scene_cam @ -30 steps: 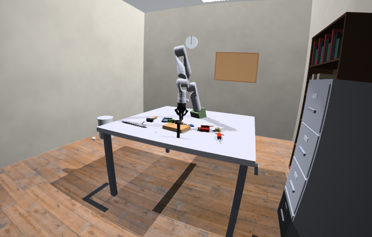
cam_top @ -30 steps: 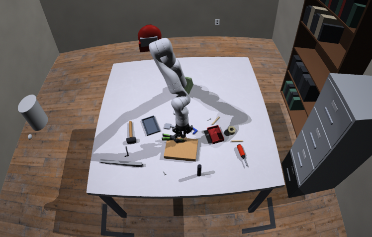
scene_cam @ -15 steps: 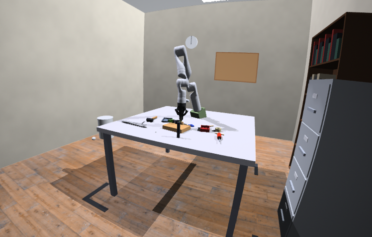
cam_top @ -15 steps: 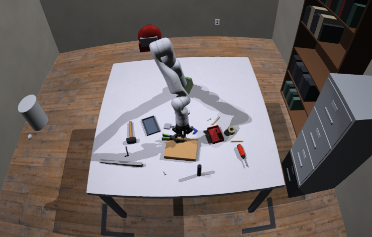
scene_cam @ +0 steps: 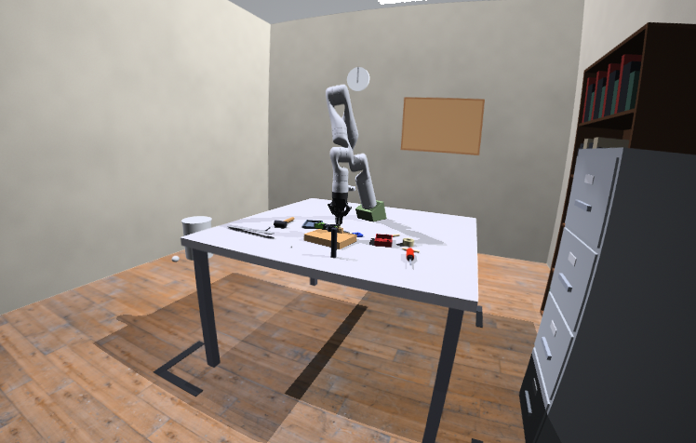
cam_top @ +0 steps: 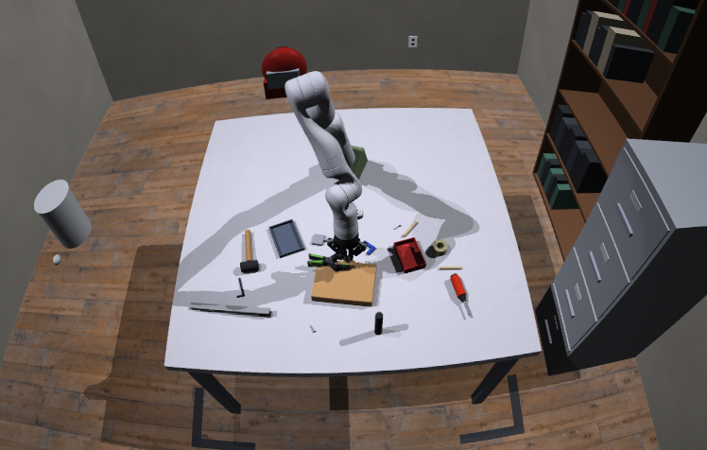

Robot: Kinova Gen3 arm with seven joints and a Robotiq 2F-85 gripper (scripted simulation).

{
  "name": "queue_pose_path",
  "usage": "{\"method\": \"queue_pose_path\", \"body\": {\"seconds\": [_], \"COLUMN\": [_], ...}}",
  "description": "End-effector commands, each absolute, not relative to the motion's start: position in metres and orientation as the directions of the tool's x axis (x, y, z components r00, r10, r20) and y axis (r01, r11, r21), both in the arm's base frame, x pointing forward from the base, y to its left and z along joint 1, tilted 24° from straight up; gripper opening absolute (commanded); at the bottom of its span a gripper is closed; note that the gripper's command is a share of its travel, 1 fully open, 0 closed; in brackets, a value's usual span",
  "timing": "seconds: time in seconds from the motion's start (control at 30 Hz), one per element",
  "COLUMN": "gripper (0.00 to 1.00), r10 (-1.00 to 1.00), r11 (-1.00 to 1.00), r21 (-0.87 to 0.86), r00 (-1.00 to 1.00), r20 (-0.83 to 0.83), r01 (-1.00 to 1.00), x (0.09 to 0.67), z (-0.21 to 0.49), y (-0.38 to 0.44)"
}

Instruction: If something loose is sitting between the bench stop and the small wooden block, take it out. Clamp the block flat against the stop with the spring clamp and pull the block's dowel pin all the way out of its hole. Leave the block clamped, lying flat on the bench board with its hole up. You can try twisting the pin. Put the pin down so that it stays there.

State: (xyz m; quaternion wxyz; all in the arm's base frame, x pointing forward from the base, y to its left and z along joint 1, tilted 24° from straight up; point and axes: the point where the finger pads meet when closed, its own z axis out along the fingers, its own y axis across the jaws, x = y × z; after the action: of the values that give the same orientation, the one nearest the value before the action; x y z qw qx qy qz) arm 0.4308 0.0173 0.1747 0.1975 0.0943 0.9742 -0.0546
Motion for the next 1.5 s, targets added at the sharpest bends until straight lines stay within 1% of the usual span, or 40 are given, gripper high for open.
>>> {"method": "queue_pose_path", "body": {"seconds": [0.0,0.97,1.47], "gripper": [0.1,0.1,0.1], "r10": [0.191,0.419,0.545], "r11": [0.971,0.897,0.826], "r21": [-0.057,0.041,0.099], "r00": [-0.897,-0.814,-0.742], "r20": [-0.399,-0.401,-0.391], "r01": [0.232,0.441,0.555], "x": [0.4312,0.4311,0.431], "z": [0.1755,0.1757,0.1759], "y": [0.0176,0.0176,0.0176]}}
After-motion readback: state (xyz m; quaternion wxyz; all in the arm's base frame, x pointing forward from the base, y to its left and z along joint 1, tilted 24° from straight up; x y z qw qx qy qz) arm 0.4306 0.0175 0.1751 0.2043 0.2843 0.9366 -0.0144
